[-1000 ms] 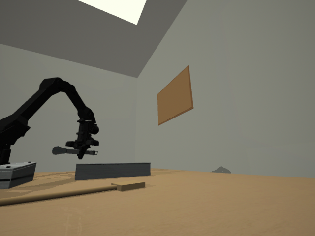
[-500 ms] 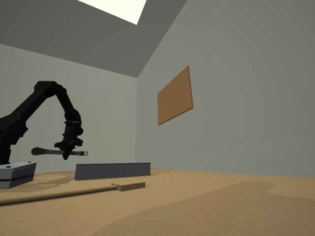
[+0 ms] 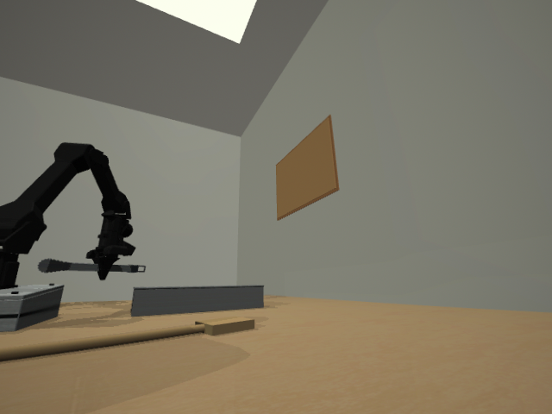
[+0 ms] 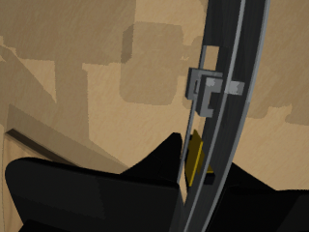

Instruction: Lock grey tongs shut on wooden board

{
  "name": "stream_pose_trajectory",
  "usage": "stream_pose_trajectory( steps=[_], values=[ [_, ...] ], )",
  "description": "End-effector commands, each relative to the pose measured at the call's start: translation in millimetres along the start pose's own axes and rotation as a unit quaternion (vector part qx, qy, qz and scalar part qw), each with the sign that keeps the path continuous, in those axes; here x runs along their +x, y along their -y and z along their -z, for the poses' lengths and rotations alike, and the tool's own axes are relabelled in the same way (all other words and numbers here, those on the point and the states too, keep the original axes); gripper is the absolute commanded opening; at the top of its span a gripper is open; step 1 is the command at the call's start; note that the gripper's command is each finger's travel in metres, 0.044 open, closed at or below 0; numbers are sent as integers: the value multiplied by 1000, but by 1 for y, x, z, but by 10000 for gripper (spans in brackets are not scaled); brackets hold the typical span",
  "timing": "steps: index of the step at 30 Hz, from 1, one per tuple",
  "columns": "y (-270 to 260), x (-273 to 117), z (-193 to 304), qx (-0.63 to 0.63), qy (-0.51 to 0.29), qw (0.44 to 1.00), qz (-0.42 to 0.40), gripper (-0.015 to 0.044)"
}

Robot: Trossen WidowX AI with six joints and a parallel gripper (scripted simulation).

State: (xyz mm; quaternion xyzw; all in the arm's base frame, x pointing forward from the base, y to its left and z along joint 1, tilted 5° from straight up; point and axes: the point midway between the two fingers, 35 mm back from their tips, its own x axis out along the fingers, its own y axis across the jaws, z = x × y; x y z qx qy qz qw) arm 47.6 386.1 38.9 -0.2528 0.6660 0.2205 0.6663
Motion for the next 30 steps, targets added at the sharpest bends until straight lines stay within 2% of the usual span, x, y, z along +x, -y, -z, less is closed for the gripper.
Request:
stream_pose_trajectory(
  steps=[1, 30],
  values=[
    [-26, -2, 21, 30, -1, 1000, -4, -150],
    [-134, -6, 195, 241, -12, 970, -8, -150]
  ],
)
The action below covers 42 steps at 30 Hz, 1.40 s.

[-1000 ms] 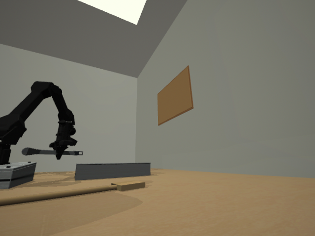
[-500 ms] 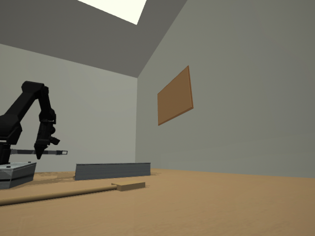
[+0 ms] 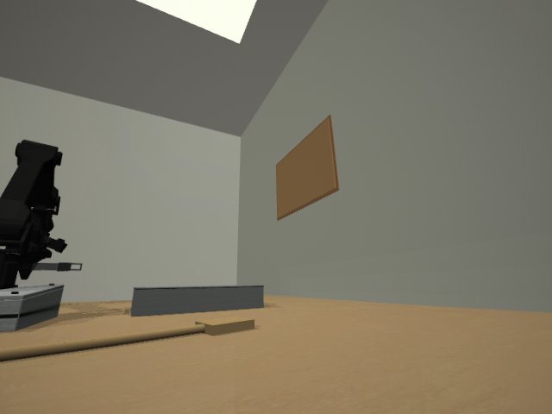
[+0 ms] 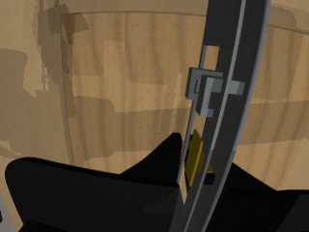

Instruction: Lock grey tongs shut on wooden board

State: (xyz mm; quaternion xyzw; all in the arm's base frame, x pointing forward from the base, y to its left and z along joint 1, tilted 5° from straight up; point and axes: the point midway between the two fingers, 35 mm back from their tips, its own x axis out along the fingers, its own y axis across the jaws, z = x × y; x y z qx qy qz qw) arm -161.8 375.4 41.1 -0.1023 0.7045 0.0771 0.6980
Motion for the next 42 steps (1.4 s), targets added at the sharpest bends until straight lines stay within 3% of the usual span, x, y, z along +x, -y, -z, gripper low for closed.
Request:
stream_pose_trajectory(
  steps=[1, 12, 25, 42],
  values=[
    [3, -1, 34, 36, -4, 999, 1, -150],
    [19, 0, 103, 111, -7, 994, 5, -150],
    [19, 0, 104, 115, -16, 993, 5, -150],
    [8, -13, 102, 149, -277, 949, -3, -150]
  ],
)
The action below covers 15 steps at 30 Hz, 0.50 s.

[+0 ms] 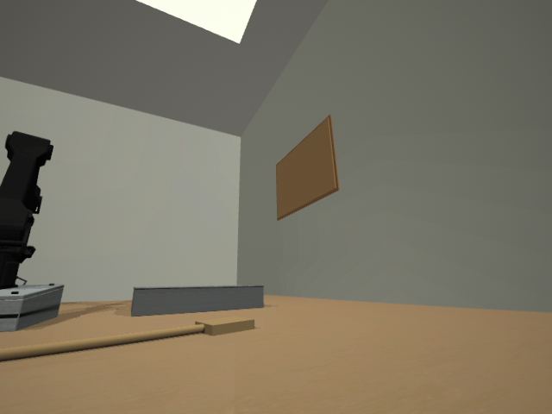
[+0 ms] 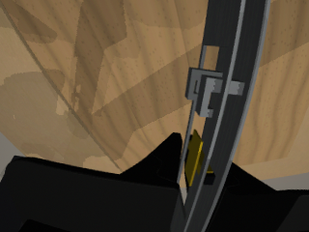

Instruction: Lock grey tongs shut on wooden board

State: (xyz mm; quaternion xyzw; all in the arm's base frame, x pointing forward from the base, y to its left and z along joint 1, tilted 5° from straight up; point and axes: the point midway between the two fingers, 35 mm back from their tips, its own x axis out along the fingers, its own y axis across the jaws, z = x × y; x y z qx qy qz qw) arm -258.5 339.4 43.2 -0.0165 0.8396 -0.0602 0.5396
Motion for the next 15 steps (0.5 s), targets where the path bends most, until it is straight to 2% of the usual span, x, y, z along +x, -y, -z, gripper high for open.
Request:
stream_pose_trajectory(
  steps=[1, 15],
  values=[
    [-2, -13, 6, -2, -83, 997, -1, -150],
    [2, -55, 4, -23, -298, 954, 2, -150]
  ],
)
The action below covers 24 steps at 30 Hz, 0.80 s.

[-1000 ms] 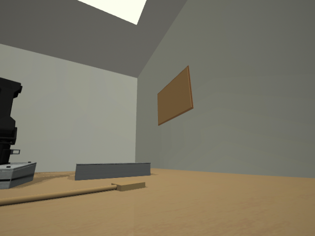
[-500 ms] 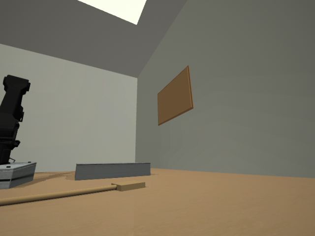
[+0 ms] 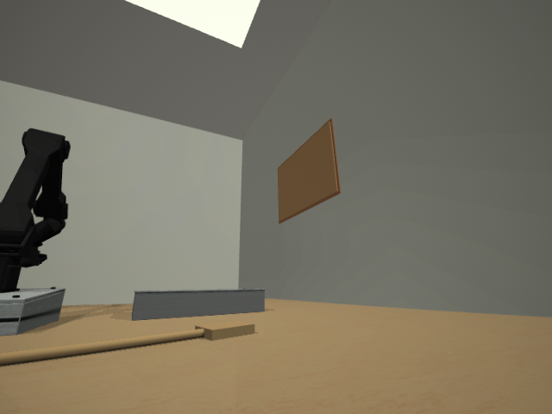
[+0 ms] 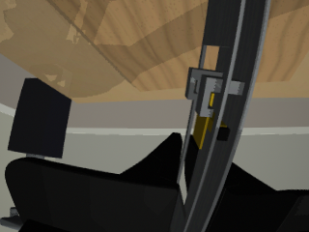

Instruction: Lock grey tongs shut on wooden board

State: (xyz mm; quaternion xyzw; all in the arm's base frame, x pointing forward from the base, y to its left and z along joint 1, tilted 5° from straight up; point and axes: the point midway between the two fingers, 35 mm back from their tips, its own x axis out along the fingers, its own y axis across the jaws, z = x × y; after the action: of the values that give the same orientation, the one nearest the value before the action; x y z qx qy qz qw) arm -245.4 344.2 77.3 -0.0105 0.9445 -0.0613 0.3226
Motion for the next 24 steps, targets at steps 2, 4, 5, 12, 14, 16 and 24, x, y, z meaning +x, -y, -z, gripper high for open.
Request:
stream_pose_trajectory(
  steps=[2, 4, 5, 12, 14, 16, 24],
  values=[
    [5, -23, 12, -26, -91, 996, 0, -150],
    [8, -30, 14, -33, -120, 992, 1, -150],
    [10, -34, 15, -38, -134, 990, 2, -150],
    [12, -40, 16, -44, -155, 987, 3, -150],
    [12, -40, 16, -44, -155, 987, 3, -150],
    [12, -40, 16, -44, -155, 987, 3, -150],
    [12, -40, 16, -44, -155, 987, 3, -150]
  ],
)
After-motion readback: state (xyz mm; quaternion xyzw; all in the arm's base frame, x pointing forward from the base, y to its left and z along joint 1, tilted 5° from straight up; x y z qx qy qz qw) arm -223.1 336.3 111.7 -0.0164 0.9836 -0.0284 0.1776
